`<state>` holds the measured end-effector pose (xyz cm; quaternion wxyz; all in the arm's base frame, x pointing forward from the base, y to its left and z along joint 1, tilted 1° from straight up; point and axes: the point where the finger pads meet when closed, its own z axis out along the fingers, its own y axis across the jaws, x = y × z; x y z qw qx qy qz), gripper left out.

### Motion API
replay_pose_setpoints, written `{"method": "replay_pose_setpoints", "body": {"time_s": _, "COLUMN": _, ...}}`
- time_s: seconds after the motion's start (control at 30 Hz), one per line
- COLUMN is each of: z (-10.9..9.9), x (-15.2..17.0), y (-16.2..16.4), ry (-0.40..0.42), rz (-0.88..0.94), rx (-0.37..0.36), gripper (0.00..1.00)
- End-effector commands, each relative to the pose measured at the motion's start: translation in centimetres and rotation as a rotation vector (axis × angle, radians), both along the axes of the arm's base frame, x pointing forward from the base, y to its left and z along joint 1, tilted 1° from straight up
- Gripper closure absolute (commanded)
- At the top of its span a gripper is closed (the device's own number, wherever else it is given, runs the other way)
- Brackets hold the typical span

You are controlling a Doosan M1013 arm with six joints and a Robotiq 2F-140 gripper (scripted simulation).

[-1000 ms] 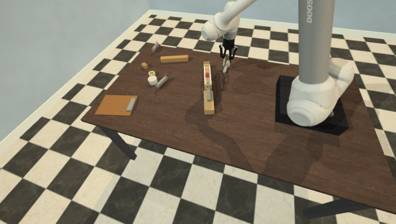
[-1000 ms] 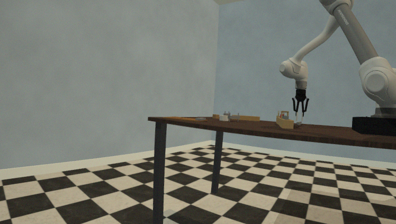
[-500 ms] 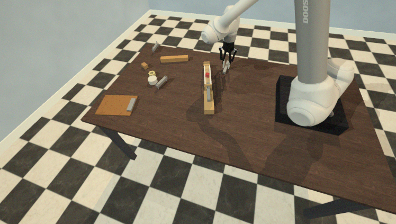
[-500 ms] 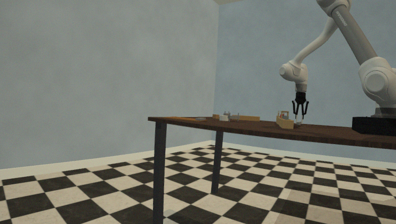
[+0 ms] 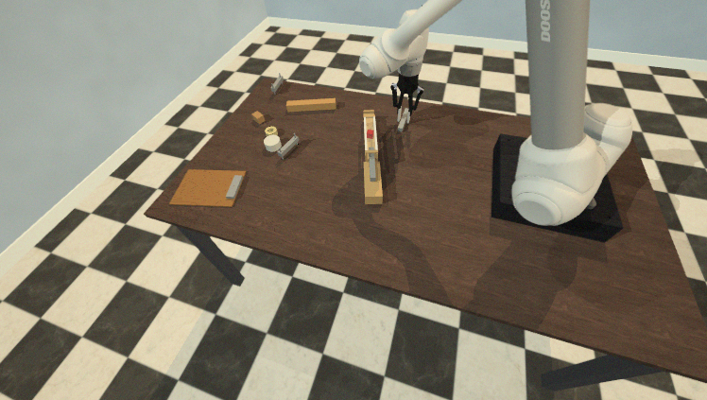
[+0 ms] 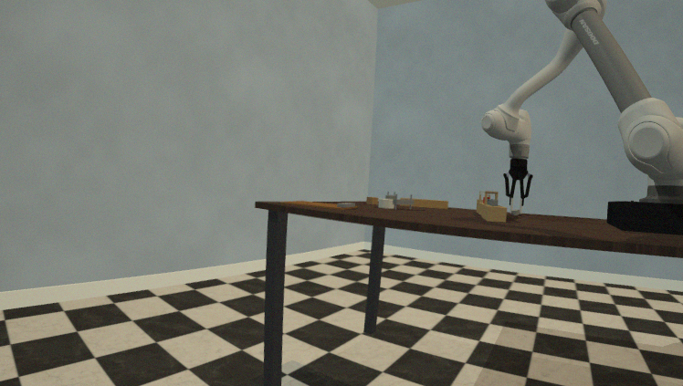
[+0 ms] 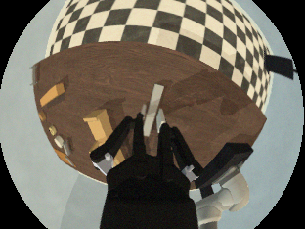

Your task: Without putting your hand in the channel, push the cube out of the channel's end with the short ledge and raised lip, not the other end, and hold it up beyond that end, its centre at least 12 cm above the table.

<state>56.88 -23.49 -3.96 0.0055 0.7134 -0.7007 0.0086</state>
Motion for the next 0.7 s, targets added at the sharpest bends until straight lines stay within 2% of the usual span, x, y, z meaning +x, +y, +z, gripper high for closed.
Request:
{"method": "replay_pose_setpoints", "body": {"time_s": 0.0, "z": 0.01, "x": 0.0, "y": 0.0, "ry": 0.0, "rz": 0.0, "rx": 0.0, "gripper": 0.77}}
{"method": "replay_pose_setpoints", "body": {"time_s": 0.53, "z": 0.01, "x": 0.0, "y": 0.0, "ry": 0.0, "rz": 0.0, "rx": 0.0, "gripper": 0.77}}
{"method": "replay_pose_setpoints", "body": {"time_s": 0.57, "z": 0.01, "x": 0.0, "y": 0.0, "ry": 0.0, "rz": 0.0, "rx": 0.0, "gripper": 1.0}}
{"method": "replay_pose_setpoints", "body": {"time_s": 0.67, "z": 0.01, "x": 0.0, "y": 0.0, "ry": 0.0, "rz": 0.0, "rx": 0.0, "gripper": 1.0}}
